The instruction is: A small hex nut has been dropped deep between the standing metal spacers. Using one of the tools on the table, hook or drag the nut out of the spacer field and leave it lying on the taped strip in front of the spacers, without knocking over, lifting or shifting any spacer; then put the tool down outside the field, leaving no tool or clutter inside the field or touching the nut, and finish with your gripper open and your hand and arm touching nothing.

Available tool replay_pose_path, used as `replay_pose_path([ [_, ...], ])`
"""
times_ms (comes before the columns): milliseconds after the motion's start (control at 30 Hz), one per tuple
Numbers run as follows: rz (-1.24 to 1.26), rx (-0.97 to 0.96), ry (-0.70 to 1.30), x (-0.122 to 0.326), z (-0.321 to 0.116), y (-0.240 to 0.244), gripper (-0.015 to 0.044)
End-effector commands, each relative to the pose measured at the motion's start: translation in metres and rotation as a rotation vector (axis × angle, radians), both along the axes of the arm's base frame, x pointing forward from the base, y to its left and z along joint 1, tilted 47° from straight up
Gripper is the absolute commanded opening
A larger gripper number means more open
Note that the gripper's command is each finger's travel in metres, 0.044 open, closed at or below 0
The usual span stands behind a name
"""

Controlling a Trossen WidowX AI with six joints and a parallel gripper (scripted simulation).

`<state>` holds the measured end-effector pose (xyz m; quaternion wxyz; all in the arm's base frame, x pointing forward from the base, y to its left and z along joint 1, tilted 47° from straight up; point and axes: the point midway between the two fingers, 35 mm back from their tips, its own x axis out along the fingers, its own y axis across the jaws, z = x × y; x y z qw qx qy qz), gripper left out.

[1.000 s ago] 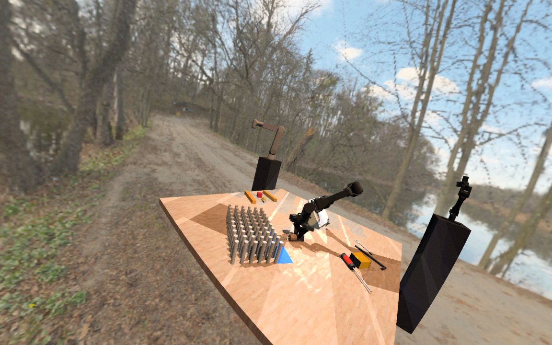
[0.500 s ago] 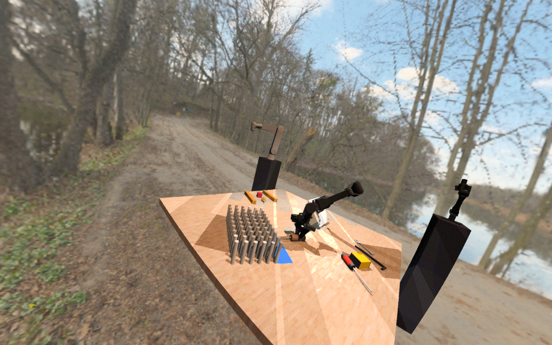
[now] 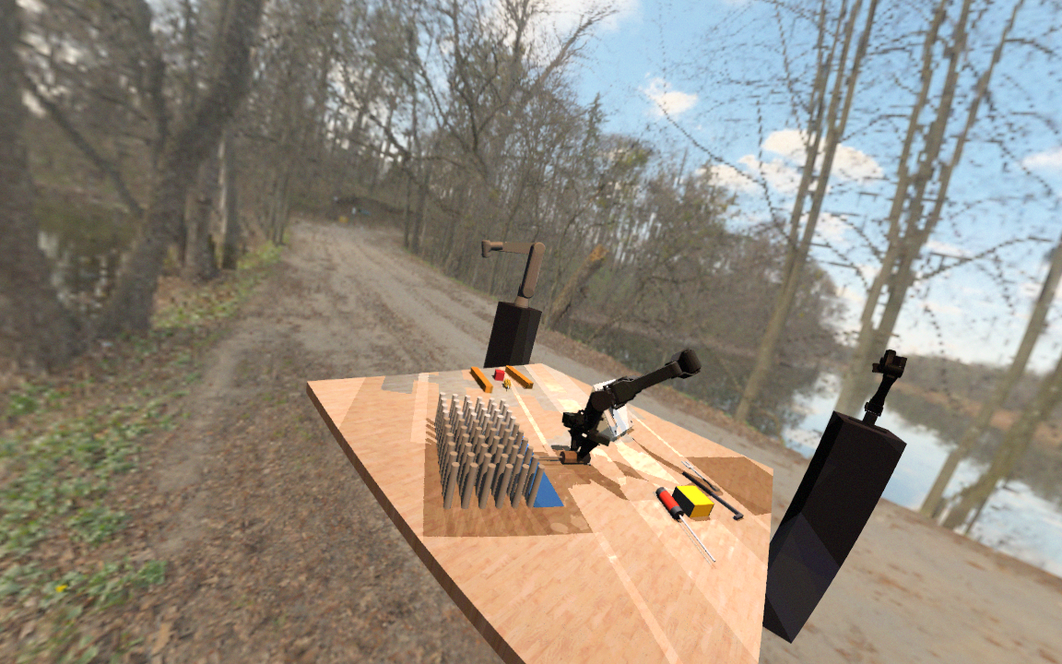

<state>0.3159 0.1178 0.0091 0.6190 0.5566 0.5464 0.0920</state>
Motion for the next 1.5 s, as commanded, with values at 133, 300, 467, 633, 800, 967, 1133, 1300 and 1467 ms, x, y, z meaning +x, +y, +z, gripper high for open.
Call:
replay_pose_path([
  [133,0.000,0.005,0.001,-0.006,0.004,0.003,0.0000],
  [300,0.000,0.005,0.001,-0.008,0.005,0.004,0.0000],
  [467,0.000,0.005,0.001,-0.011,0.006,0.005,0.0000],
  [633,0.000,0.005,0.001,-0.013,0.007,0.006,0.0000],
  [800,0.000,0.005,0.002,-0.015,0.008,0.007,0.0000],
  [967,0.000,0.006,0.002,-0.018,0.009,0.008,0.0000],
  [1133,0.001,0.006,0.002,-0.020,0.010,0.009,0.0000],
  [1300,0.001,0.006,0.002,-0.023,0.011,0.010,0.0000],
  [1467,0.001,0.006,0.002,-0.023,0.011,0.009,0.0000],
])
